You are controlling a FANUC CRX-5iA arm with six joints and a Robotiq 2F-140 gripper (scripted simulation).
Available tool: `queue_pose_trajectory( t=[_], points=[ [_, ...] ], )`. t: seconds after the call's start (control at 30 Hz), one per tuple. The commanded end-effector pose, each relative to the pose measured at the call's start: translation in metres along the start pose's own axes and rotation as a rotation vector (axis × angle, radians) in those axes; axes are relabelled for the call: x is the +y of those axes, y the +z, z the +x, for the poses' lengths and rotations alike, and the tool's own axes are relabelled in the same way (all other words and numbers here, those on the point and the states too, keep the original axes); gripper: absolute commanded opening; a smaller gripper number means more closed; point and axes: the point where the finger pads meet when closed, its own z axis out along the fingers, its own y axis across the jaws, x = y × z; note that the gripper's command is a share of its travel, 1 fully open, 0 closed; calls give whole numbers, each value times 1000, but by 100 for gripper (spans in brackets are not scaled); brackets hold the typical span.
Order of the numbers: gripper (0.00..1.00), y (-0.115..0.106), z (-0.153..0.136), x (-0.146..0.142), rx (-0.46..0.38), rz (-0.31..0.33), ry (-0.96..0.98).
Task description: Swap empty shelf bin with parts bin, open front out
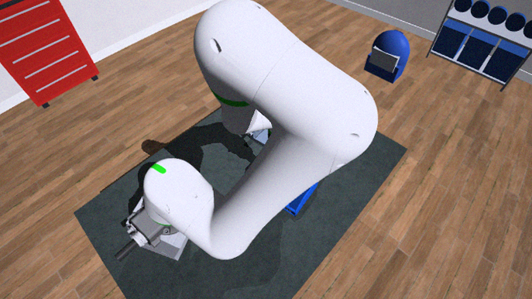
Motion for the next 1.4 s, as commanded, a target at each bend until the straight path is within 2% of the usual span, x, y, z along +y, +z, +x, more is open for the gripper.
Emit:
queue_pose_trajectory(
  t=[0.0,0.5,0.53,1.37],
  points=[
    [24,0,-1,0,-1,0,0],
    [24,0,-1,0,-1,0,0],
    [10,0,-1,0,-1,0,0],
    [10,0,-1,0,-1,0,0]
  ],
)
